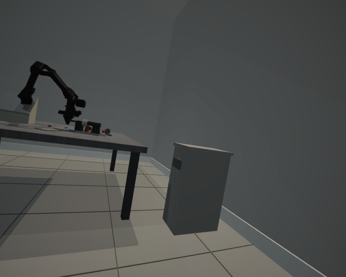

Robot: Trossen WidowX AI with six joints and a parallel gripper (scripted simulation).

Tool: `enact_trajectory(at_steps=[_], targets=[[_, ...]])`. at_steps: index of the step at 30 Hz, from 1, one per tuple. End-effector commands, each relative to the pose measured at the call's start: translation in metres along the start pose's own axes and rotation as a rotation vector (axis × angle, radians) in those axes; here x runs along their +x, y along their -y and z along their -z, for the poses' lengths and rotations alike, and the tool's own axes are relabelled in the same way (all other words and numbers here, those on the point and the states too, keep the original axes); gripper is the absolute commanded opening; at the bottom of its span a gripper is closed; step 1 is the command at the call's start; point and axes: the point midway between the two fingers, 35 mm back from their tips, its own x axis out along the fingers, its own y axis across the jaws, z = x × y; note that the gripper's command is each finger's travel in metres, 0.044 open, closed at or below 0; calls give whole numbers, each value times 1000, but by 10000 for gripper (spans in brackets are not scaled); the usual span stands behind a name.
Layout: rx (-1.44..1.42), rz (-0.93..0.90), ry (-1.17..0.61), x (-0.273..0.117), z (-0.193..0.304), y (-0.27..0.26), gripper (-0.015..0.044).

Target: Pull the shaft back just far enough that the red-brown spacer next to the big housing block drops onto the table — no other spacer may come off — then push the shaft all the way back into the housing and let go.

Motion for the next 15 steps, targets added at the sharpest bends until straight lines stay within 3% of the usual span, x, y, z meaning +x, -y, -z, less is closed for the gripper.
enact_trajectory(at_steps=[1,15], targets=[[2,-1,6,-1,-4,0,0],[2,-1,6,-1,-9,0,0]])
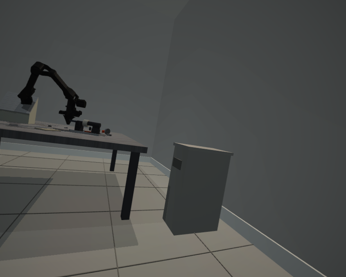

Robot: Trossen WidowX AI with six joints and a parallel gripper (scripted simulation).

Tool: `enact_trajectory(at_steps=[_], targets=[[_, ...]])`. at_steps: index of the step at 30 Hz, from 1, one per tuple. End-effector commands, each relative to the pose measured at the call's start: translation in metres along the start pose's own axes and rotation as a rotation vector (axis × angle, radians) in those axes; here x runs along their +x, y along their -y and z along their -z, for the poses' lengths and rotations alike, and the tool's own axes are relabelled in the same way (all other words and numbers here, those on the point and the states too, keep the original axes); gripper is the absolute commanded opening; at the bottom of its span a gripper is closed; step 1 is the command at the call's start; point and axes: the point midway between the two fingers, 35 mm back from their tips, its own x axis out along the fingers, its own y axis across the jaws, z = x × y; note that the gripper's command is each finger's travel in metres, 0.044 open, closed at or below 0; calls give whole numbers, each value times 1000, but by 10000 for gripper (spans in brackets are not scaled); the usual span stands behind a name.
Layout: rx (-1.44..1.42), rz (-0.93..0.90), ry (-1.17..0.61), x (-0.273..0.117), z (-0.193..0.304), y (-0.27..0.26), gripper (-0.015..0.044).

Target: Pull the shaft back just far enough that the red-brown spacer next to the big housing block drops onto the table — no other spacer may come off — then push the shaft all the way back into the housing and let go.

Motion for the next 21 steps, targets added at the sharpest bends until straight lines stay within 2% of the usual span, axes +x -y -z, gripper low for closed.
enact_trajectory(at_steps=[1,21], targets=[[2,-2,6,-1,-5,0,0],[2,-2,6,-1,-11,0,0]])
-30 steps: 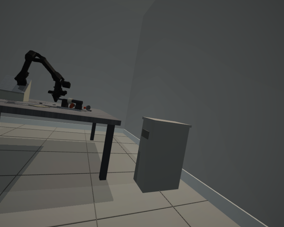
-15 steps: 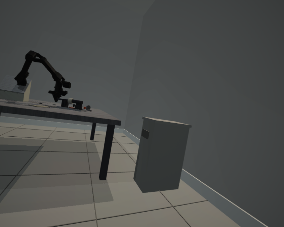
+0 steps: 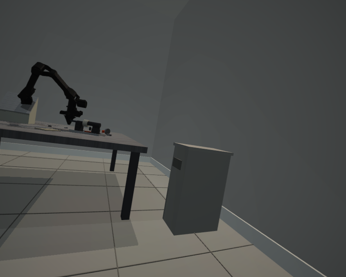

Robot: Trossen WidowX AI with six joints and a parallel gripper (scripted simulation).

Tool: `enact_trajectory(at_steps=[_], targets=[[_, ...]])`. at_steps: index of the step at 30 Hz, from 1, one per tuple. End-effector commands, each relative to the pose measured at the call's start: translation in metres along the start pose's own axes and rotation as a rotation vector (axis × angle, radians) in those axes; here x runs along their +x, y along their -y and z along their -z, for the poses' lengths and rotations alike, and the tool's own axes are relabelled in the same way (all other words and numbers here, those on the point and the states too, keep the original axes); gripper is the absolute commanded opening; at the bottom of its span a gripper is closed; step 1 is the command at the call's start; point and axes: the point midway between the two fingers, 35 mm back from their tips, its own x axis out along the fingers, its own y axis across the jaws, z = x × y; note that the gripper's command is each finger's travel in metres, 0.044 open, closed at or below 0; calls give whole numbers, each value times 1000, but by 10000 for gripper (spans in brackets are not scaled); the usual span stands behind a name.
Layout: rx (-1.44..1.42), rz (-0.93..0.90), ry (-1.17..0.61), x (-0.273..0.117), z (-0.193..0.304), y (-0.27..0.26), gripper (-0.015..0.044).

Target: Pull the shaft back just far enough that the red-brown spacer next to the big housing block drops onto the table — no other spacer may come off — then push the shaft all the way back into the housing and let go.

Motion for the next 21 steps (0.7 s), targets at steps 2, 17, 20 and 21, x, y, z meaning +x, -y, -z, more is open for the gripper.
enact_trajectory(at_steps=[2,17,20,21], targets=[[4,-2,7,-1,-5,0,0],[4,-2,7,-1,-10,0,0],[4,-2,7,-1,-11,0,0],[4,-2,7,-1,-12,0,0]])
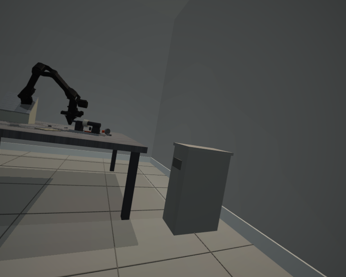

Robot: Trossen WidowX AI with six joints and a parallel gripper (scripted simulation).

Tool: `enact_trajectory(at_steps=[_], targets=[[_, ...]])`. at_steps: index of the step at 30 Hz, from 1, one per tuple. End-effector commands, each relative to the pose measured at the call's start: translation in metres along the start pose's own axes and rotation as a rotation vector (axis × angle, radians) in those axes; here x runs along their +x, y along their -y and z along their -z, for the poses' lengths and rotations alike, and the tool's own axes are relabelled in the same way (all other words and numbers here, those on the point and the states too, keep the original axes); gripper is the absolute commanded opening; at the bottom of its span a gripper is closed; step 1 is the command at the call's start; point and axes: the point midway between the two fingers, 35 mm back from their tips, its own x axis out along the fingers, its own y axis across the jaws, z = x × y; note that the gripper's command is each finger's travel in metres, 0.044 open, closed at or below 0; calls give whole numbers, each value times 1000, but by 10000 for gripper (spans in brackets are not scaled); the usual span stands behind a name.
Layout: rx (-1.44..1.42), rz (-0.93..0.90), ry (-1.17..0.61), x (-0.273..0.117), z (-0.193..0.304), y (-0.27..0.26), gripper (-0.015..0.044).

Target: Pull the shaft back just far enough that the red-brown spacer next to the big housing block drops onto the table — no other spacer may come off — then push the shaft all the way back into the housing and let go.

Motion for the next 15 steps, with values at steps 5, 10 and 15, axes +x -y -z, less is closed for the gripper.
enact_trajectory(at_steps=[5,10,15], targets=[[4,-2,8,-1,-6,0,0],[4,-2,8,-1,-8,0,0],[4,-2,8,-1,-10,0,0]])
